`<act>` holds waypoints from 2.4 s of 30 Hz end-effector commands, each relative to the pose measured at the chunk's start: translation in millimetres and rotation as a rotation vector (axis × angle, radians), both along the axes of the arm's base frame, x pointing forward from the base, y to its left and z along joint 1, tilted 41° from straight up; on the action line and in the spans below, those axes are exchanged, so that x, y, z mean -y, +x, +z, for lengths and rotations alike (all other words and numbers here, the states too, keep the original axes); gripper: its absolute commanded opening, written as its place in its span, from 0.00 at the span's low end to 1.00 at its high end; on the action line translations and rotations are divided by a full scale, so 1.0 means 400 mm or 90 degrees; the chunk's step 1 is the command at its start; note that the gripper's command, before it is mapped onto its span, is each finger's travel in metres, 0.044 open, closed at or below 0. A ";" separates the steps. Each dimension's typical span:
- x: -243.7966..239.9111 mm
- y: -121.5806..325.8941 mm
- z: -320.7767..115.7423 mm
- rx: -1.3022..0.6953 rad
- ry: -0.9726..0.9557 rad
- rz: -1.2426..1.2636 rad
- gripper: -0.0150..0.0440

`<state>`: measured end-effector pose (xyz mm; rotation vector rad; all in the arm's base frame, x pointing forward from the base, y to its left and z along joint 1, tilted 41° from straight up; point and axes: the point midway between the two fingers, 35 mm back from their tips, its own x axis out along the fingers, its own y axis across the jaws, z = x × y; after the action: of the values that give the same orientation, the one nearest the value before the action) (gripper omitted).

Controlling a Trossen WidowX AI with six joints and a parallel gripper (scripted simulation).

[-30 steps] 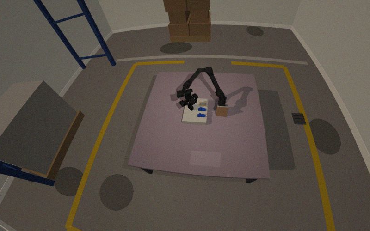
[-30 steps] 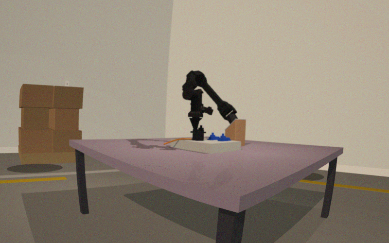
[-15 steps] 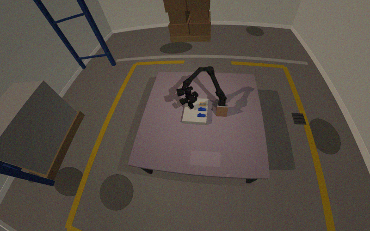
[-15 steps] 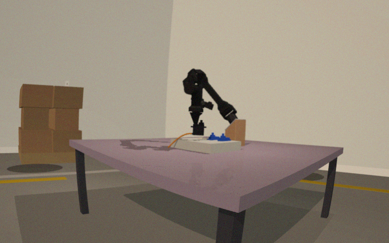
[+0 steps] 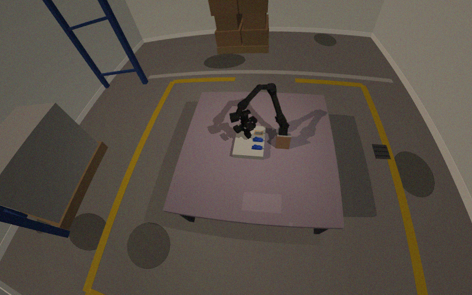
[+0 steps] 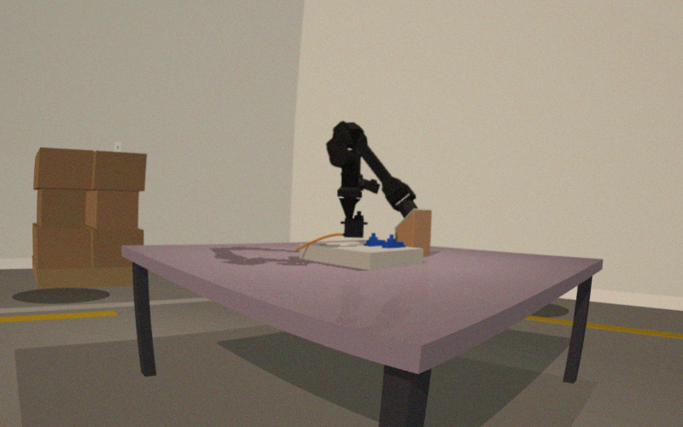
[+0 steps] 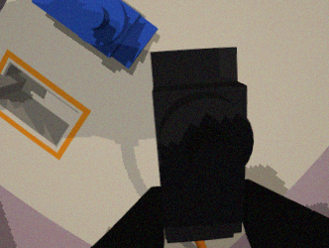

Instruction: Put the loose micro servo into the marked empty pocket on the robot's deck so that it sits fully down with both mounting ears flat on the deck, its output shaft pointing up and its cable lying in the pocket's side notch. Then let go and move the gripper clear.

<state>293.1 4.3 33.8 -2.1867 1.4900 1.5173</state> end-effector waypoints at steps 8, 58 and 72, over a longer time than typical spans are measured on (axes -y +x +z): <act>0.090 0.001 0.081 0.005 0.001 0.000 0.25; 0.090 0.002 0.082 0.673 0.034 -0.776 0.25; 0.090 0.002 0.082 0.874 0.044 -1.010 0.25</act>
<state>293.9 -31.4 65.9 -0.7893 1.5548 -0.3302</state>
